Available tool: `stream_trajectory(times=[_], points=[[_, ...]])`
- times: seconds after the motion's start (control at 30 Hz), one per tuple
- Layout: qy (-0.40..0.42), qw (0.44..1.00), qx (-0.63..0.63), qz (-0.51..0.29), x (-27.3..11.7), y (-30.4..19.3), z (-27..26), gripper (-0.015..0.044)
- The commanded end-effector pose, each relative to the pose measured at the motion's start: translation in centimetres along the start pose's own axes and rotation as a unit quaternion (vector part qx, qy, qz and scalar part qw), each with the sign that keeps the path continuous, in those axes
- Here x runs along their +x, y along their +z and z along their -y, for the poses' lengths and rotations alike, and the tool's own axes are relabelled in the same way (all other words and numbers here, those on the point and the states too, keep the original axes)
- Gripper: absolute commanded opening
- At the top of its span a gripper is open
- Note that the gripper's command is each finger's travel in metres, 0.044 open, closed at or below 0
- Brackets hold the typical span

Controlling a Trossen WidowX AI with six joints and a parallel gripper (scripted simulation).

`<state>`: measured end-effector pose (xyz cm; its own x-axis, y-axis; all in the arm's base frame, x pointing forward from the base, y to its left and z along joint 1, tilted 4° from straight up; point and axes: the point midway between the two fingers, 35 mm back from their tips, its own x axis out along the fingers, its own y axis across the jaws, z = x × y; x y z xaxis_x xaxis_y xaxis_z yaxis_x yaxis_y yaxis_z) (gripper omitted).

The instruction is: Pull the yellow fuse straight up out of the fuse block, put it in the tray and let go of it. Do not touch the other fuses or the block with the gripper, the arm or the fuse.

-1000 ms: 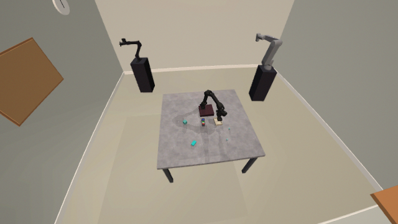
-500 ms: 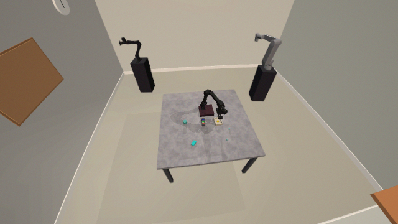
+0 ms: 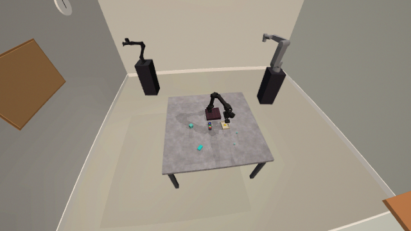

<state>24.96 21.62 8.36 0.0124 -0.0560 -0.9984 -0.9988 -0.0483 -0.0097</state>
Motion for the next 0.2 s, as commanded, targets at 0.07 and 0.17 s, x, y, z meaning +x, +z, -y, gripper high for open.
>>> stream_trajectory(times=[0.07, 0.17], points=[[0.0, 1.0, 0.0, 0.0, 0.0, 0.0, 0.0, 0.033], [0.0, 1.0, 0.0, 0.0, 0.0, 0.0, 0.0, 0.033]])
